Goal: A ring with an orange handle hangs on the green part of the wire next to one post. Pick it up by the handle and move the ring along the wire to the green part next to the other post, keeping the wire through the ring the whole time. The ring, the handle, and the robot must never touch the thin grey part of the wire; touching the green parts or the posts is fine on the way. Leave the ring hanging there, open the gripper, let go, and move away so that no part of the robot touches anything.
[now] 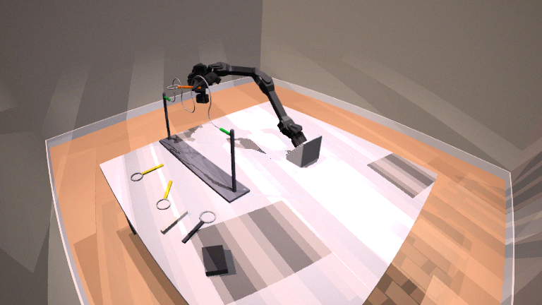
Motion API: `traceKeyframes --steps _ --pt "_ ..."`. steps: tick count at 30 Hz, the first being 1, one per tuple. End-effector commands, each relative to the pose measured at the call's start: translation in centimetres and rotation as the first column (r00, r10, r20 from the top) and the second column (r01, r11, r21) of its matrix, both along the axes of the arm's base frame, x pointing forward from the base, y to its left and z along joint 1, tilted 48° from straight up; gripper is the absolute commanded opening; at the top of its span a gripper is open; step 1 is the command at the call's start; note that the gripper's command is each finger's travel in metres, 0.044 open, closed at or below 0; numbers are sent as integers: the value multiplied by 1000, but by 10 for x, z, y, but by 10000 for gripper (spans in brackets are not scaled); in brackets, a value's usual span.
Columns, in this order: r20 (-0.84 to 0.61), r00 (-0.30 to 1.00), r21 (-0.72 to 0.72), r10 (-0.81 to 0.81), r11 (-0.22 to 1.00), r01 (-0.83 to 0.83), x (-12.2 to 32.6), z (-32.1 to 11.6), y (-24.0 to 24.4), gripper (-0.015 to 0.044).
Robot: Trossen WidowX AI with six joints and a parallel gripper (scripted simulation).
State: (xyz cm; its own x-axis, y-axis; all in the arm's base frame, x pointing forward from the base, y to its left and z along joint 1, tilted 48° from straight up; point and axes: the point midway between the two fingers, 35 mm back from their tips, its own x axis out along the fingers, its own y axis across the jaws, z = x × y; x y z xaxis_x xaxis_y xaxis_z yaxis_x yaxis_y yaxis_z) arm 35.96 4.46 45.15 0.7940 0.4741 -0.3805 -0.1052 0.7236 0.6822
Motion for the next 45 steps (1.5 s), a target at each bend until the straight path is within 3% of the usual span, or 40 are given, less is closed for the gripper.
traceKeyframes --steps 1,22,45 --pt "16 1000 -89 0 996 2 1 -3 -4 -150" --pt "92 996 -500 17 865 32 6 -16 -29 -150" --pt "165 984 -837 68 537 104 12 -17 -60 -150"
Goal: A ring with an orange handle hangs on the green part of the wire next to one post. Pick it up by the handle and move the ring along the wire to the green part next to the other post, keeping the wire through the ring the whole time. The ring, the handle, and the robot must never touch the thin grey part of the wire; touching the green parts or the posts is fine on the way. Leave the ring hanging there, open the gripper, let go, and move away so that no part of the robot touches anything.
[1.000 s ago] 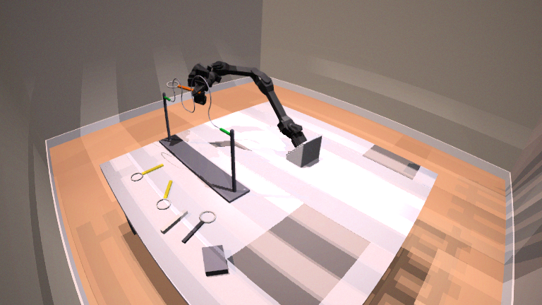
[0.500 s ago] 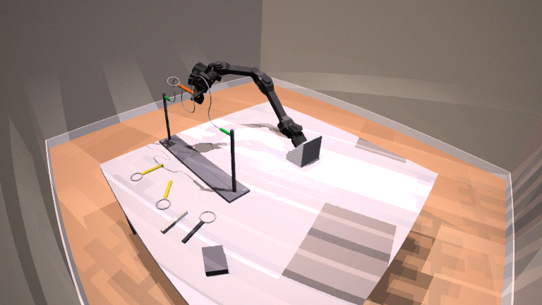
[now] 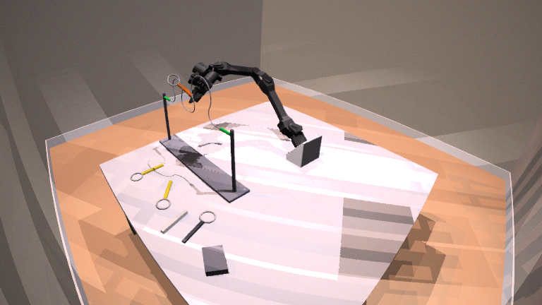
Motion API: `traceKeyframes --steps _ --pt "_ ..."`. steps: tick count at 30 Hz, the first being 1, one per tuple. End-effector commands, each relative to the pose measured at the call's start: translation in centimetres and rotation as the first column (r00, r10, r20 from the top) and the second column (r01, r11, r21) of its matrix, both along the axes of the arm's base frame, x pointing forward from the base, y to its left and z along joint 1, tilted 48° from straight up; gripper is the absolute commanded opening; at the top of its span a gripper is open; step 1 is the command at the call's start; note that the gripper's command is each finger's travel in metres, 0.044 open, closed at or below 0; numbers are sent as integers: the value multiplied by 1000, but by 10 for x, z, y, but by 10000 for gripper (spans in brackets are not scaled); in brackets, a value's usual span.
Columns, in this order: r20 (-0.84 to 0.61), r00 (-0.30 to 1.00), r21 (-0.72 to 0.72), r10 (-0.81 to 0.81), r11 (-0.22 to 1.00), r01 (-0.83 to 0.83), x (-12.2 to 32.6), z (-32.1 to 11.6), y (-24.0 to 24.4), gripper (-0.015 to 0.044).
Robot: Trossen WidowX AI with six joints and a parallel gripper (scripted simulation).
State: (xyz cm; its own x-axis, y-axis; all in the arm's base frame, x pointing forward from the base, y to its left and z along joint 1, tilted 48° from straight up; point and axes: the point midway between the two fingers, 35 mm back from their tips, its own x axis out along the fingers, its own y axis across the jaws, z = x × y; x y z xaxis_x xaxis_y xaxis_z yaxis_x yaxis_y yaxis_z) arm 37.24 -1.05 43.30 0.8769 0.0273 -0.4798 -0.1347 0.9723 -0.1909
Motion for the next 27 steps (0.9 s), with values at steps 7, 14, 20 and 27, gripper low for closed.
traceKeyframes --steps 7,14,20,27 --pt "49 999 -221 -1 975 12 1 5 -14 -150" --pt "80 997 -361 5 932 24 3 9 -23 -150" --pt "105 994 -474 14 880 37 5 13 -29 -150" --pt "134 991 -595 30 802 57 6 20 -37 -150"
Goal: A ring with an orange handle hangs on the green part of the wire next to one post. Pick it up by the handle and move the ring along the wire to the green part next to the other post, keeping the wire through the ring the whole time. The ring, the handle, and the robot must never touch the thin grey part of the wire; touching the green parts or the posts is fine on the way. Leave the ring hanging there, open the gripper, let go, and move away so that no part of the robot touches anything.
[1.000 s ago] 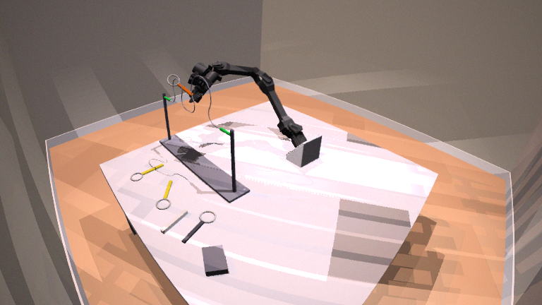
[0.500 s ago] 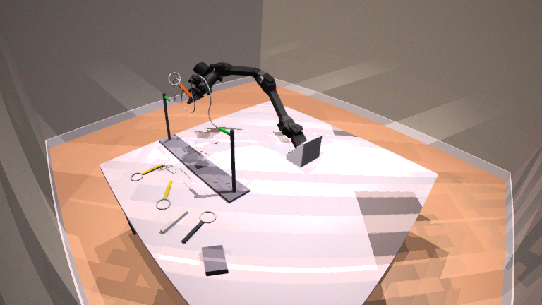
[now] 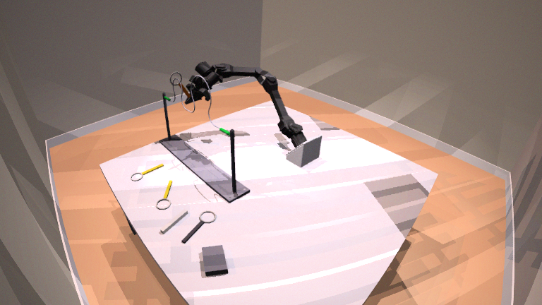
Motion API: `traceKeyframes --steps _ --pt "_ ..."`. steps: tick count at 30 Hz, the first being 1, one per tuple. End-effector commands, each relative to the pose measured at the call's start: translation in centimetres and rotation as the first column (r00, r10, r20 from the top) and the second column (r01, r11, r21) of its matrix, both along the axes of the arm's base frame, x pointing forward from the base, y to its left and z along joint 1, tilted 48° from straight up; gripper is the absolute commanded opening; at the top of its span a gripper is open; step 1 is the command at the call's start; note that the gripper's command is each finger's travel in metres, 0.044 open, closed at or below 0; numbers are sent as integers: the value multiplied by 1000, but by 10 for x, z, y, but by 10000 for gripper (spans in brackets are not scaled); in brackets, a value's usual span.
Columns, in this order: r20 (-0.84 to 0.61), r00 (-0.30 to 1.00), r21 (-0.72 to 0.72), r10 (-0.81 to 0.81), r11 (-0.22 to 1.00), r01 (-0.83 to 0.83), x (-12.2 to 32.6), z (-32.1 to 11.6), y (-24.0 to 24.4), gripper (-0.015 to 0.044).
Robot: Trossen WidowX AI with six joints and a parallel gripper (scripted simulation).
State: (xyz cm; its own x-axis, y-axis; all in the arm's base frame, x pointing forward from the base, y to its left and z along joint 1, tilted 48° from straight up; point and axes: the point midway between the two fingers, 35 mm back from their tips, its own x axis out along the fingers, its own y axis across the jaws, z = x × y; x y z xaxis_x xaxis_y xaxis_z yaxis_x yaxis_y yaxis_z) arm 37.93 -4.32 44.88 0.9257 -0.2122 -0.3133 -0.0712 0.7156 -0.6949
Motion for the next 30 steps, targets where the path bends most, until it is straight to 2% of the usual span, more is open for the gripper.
traceKeyframes --steps 1,15,30 --pt "24 1000 -96 -4 995 6 -1 5 -5 -150" --pt "89 996 -378 10 926 24 2 21 -16 -150" --pt "151 987 -641 48 765 60 3 41 -22 -150"
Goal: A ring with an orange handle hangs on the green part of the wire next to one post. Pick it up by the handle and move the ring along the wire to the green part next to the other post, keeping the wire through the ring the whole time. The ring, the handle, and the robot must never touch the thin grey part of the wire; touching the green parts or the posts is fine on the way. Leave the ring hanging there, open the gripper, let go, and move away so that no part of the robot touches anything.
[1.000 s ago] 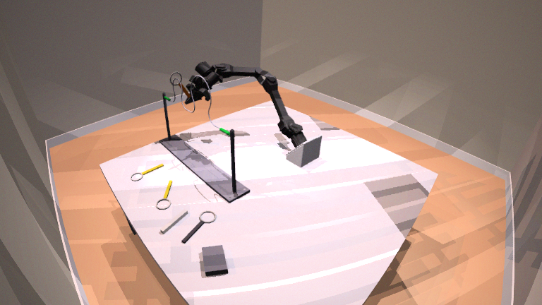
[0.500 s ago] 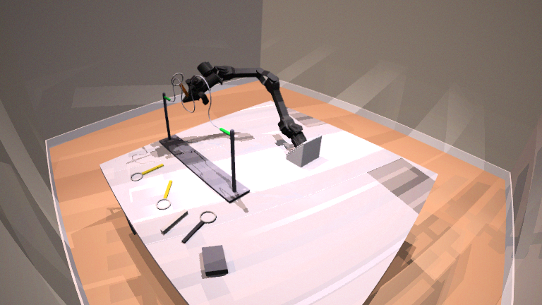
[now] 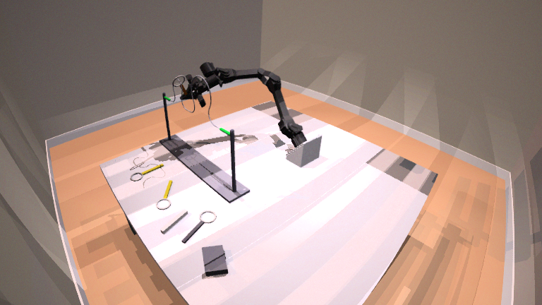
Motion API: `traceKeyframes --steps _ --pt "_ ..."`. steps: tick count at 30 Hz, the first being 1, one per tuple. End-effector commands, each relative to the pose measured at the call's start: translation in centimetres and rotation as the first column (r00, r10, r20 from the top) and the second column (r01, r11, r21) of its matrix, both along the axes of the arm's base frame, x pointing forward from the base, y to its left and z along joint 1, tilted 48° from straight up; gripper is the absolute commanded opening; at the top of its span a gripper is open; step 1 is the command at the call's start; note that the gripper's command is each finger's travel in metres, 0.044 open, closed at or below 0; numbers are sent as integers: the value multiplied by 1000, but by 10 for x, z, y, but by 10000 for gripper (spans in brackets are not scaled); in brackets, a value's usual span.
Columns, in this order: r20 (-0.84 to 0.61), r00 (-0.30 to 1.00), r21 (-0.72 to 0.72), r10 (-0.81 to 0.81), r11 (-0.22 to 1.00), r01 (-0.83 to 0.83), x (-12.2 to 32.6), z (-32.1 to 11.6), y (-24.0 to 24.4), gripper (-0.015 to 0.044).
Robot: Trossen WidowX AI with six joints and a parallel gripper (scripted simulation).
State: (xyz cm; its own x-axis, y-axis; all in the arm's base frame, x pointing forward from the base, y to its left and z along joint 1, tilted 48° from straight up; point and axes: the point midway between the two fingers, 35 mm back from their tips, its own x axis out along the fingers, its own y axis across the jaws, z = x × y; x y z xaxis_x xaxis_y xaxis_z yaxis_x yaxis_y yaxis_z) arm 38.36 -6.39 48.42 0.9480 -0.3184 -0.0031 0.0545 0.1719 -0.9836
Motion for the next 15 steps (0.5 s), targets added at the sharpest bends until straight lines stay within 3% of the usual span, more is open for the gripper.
traceKeyframes --steps 1,15 --pt "25 1000 -95 0 995 3 -2 7 -1 -150" --pt "87 996 -376 19 927 15 -2 27 -1 -150"
